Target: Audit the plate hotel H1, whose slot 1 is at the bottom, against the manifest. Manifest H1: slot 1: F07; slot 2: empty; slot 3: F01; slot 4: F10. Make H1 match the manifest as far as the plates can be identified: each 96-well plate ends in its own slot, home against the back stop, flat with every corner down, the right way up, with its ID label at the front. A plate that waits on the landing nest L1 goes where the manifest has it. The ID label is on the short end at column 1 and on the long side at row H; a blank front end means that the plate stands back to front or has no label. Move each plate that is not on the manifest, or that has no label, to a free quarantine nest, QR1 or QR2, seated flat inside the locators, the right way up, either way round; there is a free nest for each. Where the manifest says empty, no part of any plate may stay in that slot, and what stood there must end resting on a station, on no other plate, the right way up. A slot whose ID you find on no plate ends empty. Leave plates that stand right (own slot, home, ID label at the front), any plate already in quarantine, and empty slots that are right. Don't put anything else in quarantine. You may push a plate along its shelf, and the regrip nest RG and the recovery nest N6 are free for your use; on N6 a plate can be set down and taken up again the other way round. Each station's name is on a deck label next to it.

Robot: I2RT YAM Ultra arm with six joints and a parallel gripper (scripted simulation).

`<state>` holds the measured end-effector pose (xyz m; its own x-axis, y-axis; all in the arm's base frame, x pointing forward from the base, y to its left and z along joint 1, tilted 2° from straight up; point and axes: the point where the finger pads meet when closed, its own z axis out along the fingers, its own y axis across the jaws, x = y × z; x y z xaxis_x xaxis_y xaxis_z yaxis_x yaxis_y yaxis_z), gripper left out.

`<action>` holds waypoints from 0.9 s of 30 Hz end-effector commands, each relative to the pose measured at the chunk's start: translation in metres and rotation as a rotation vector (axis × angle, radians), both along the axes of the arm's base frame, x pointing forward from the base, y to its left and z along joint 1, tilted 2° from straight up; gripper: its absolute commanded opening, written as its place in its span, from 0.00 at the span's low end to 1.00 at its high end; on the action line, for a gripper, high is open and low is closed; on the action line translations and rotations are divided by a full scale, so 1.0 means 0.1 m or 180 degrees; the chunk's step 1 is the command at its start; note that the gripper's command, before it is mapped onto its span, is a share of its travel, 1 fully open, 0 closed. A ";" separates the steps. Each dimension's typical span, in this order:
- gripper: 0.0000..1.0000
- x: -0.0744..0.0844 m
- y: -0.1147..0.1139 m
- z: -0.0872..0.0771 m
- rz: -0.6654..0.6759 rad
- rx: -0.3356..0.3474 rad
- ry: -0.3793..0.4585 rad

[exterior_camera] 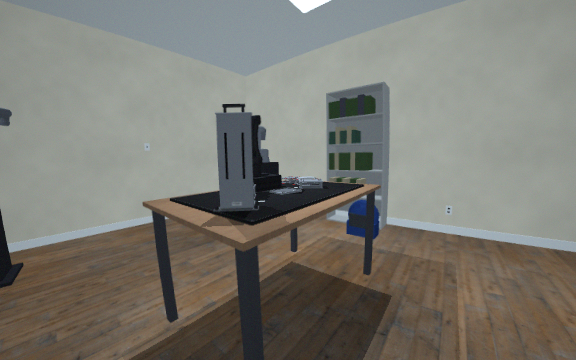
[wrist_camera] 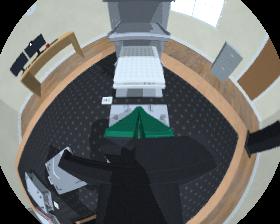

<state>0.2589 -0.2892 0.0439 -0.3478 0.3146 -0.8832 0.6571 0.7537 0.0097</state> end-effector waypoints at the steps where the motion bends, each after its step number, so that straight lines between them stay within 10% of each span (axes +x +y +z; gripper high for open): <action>1: 0.00 0.03 -0.04 0.06 -0.0005 -0.0044 -0.0041; 27: 0.00 0.14 -0.14 0.07 -0.0005 -0.0044 -0.0043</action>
